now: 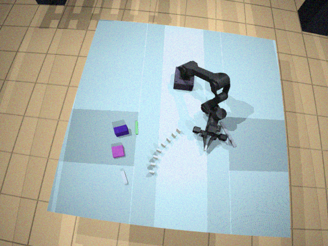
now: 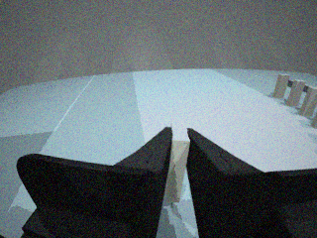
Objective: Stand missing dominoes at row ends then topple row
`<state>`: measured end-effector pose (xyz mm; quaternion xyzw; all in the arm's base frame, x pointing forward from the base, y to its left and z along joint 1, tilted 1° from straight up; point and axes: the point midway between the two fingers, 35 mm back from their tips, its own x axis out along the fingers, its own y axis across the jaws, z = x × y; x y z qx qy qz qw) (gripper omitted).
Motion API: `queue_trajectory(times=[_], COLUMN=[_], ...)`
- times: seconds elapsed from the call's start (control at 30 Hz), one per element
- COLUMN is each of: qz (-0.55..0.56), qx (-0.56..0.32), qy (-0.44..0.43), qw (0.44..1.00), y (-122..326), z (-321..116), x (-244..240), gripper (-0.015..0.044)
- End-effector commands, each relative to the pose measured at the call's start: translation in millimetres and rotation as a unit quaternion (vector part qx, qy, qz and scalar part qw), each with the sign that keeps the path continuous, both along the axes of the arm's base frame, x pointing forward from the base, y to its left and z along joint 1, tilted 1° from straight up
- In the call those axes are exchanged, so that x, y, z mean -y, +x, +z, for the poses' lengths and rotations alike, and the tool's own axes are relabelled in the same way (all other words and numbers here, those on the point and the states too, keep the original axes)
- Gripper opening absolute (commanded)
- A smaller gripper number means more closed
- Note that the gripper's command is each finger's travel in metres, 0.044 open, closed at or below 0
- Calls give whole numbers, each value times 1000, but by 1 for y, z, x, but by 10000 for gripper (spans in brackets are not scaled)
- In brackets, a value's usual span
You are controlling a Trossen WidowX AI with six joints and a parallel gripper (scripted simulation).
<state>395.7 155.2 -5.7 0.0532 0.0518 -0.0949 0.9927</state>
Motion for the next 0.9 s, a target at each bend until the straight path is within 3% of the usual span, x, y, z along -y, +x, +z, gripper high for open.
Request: queue_trajectory(times=[0.0,0.5,0.7,0.87], qz=[-3,-3,0,8], qx=[2,2,0,-13], qy=[3,3,0,-18], qw=[1000,1000,1000,1000], y=[0,0,-1,6], z=[0,2,48,48], x=[1,1,1,-3], gripper=[53,440,440,440])
